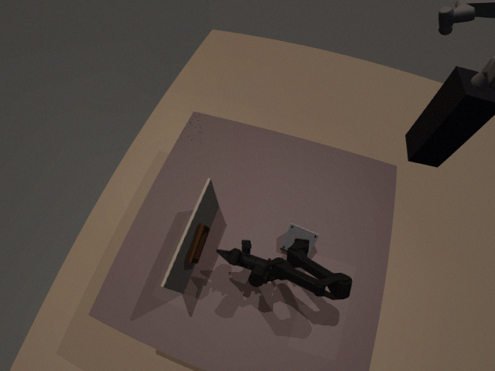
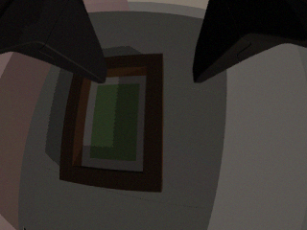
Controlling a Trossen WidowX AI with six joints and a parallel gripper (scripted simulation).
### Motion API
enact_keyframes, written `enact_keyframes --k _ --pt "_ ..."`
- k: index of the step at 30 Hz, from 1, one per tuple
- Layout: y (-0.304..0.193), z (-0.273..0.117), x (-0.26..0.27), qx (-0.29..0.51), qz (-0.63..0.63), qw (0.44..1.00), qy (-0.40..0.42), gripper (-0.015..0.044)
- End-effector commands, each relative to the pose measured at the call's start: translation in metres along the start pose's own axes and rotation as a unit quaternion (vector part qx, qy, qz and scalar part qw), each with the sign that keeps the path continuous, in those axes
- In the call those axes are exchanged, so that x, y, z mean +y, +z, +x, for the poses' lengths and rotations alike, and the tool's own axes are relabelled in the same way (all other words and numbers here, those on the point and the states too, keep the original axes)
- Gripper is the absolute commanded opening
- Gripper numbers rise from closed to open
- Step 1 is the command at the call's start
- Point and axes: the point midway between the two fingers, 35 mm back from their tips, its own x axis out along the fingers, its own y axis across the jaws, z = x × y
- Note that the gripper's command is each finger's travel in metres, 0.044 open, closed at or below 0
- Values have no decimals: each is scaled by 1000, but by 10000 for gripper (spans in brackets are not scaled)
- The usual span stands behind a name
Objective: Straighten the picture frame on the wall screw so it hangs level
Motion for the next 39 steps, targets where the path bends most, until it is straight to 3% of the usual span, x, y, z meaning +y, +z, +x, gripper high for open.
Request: enact_keyframes --k 1,6,39 --pt "-3 26 3 3 0 1000 3 260" --pt "1 55 -1 4 0 1000 3 260" --pt "1 77 0 4 0 1000 3 260"
